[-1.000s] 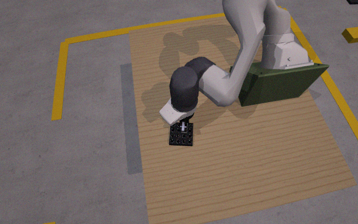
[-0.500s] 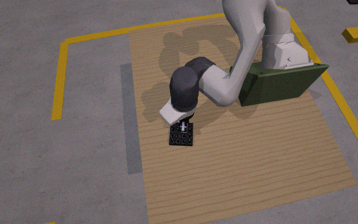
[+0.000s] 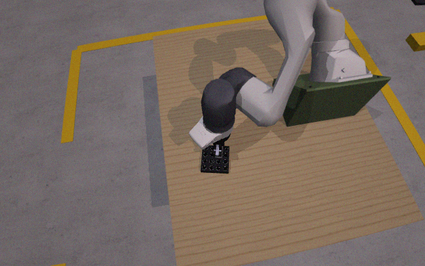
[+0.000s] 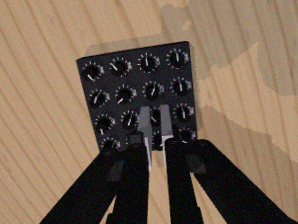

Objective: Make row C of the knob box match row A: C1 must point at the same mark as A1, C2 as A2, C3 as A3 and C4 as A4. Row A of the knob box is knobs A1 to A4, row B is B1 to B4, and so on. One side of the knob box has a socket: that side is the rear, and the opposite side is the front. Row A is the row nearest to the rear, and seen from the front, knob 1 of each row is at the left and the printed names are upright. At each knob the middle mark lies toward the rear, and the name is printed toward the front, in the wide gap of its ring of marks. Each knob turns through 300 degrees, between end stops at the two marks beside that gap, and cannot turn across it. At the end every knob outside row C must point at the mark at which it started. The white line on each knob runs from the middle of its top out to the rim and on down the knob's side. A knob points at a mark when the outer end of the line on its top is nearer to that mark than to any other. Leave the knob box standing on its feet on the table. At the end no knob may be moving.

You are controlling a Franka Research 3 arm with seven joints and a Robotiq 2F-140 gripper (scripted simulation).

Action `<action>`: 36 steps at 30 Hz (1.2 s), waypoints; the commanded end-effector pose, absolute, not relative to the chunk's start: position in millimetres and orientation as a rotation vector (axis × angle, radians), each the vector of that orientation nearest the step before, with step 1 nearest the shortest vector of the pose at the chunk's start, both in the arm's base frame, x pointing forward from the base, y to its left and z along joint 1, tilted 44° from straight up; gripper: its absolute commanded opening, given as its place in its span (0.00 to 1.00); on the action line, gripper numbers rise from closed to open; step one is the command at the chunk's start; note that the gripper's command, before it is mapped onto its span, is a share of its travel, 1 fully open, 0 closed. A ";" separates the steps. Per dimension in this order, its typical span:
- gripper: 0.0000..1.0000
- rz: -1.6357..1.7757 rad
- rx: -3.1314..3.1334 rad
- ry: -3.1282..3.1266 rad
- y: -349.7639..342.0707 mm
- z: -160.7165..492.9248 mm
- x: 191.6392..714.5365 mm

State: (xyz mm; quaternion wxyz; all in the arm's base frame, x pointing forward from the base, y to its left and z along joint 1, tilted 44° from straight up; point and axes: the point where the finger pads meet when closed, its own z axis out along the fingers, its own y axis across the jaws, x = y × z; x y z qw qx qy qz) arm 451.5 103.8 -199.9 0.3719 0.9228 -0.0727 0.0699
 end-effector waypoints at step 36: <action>0.05 -0.039 2.343 0.353 104.5 -201.1 451.9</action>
